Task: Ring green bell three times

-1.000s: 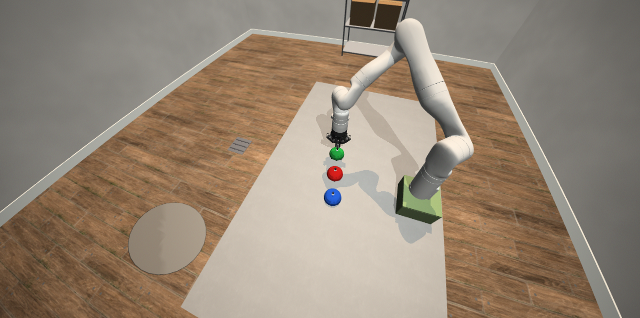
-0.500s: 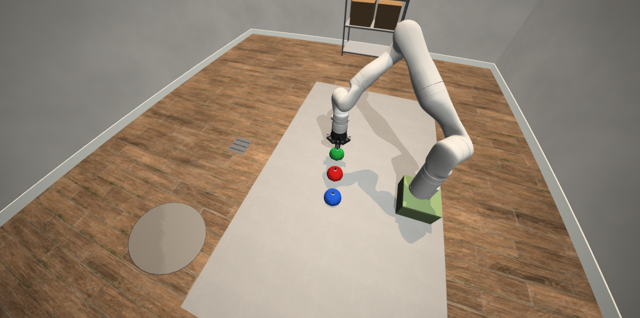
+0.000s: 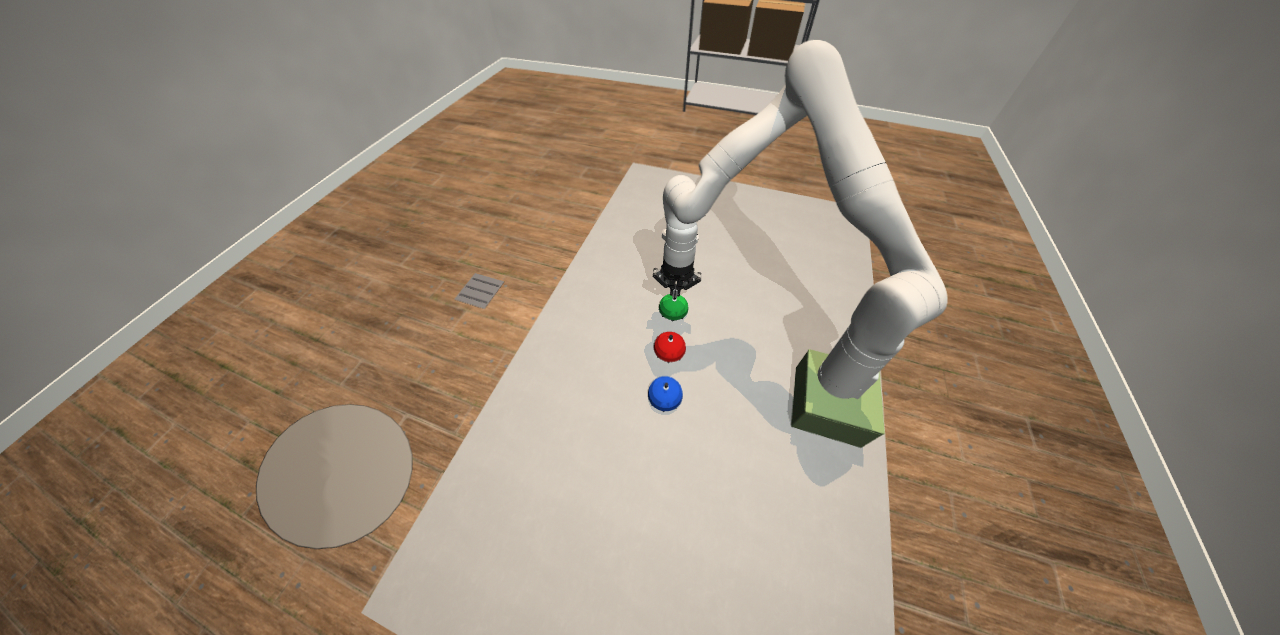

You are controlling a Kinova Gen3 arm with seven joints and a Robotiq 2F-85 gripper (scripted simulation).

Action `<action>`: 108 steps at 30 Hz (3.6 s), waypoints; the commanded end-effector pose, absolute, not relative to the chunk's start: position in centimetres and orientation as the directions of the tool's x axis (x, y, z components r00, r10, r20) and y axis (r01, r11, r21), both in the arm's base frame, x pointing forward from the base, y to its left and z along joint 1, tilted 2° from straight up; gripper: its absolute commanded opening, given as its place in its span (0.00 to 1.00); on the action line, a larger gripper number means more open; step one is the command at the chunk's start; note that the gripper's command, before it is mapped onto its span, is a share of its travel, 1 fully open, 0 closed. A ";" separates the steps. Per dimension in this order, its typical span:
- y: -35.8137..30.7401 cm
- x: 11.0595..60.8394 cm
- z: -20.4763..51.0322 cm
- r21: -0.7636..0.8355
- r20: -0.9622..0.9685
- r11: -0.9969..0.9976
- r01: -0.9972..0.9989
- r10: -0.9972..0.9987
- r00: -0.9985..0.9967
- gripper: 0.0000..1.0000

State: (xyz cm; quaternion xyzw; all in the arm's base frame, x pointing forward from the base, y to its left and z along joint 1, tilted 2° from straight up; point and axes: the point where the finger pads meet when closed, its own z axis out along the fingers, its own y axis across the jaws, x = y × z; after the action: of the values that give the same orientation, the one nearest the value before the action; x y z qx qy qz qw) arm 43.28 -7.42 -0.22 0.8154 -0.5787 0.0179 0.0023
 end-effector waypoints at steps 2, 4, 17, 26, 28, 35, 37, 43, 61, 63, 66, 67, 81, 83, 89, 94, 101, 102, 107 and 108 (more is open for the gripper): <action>-7.4 43.3 -0.2 -0.017 0.031 -0.331 -0.943 -0.943 0.330 0.00; -7.4 43.3 -0.2 -0.017 0.031 -0.331 -0.943 -0.943 0.330 0.00; -7.4 43.3 -0.2 -0.017 0.031 -0.331 -0.943 -0.943 0.330 0.00; -7.4 43.3 -0.6 -0.017 0.031 -0.331 -0.943 -0.943 0.330 0.00; -7.4 43.3 -0.6 -0.017 0.031 -0.331 -0.943 -0.943 0.330 0.00; -7.4 43.3 -0.6 -0.017 0.031 -0.331 -0.943 -0.943 0.330 0.00; -7.4 43.3 -0.6 -0.017 0.031 -0.331 -0.943 -0.943 0.330 0.00; -7.4 43.3 -0.6 -0.017 0.031 -0.331 -0.943 -0.943 0.330 0.00; -7.4 43.3 -0.6 -0.017 0.031 -0.331 -0.943 -0.943 0.330 0.00; -7.4 43.3 -0.6 -0.017 0.031 -0.331 -0.943 -0.943 0.330 0.00; -7.4 43.3 -0.6 -0.017 0.031 -0.331 -0.943 -0.943 0.330 0.00; -7.4 43.3 -0.6 -0.017 0.031 -0.331 -0.943 -0.943 0.330 0.00; -7.4 43.3 -0.6 -0.017 0.031 -0.331 -0.943 -0.943 0.330 0.00; -7.4 43.3 -0.6 -0.017 0.031 -0.331 -0.943 -0.943 0.330 0.00; -7.3 43.3 -0.1 -0.017 0.031 -0.331 -0.943 -0.943 0.330 0.00; -7.3 43.3 0.6 -0.017 0.031 -0.331 -0.943 -0.943 0.330 0.00; -7.3 43.2 2.1 -0.017 0.031 -0.331 -0.943 -0.943 0.330 0.00; -7.3 43.2 2.4 -0.017 0.031 -0.331 -0.943 -0.943 0.330 0.00; -7.3 43.2 3.9 -0.017 0.031 -0.331 -0.943 -0.943 0.330 0.00; -7.2 43.2 4.1 -0.017 0.031 -0.331 -0.943 -0.943 0.330 0.00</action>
State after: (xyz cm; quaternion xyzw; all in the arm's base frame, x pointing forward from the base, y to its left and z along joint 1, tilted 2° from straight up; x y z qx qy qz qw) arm 42.86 -6.84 3.30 0.8173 -0.5761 0.0107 0.0023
